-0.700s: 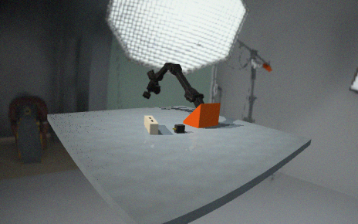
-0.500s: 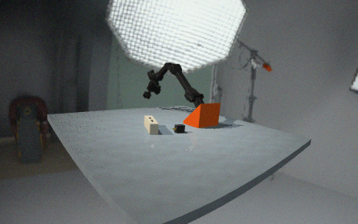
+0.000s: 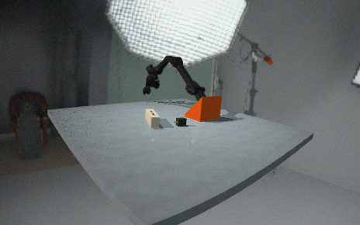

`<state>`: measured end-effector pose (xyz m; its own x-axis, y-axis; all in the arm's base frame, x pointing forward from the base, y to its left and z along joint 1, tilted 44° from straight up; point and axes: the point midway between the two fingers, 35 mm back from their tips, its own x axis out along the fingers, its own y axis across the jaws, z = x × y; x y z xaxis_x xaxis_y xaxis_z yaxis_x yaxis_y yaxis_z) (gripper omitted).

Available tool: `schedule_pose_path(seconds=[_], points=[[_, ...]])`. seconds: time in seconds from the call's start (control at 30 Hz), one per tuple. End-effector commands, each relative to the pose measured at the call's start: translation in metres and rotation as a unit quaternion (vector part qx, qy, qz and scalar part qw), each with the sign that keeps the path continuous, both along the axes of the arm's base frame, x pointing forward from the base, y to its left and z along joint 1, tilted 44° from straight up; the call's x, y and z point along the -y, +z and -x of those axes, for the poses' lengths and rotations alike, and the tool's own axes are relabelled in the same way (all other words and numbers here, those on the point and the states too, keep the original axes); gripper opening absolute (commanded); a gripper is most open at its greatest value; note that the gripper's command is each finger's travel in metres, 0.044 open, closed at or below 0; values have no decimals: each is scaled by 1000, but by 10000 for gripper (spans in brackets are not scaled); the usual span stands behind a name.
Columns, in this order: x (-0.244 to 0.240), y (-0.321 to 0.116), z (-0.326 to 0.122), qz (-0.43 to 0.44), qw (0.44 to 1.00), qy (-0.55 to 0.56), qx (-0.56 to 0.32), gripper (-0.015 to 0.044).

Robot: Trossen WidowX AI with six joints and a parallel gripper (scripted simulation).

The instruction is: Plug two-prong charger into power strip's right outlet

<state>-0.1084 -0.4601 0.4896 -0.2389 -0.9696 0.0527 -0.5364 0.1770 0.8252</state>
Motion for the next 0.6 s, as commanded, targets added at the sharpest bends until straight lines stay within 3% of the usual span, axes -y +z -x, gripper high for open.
schedule_pose_path(seconds=[0.0, 0.57], points=[[9, -15, -22, -25, 999, 18, -16, 440], [25, -53, -112, -88, 987, 95, -93, 440]])
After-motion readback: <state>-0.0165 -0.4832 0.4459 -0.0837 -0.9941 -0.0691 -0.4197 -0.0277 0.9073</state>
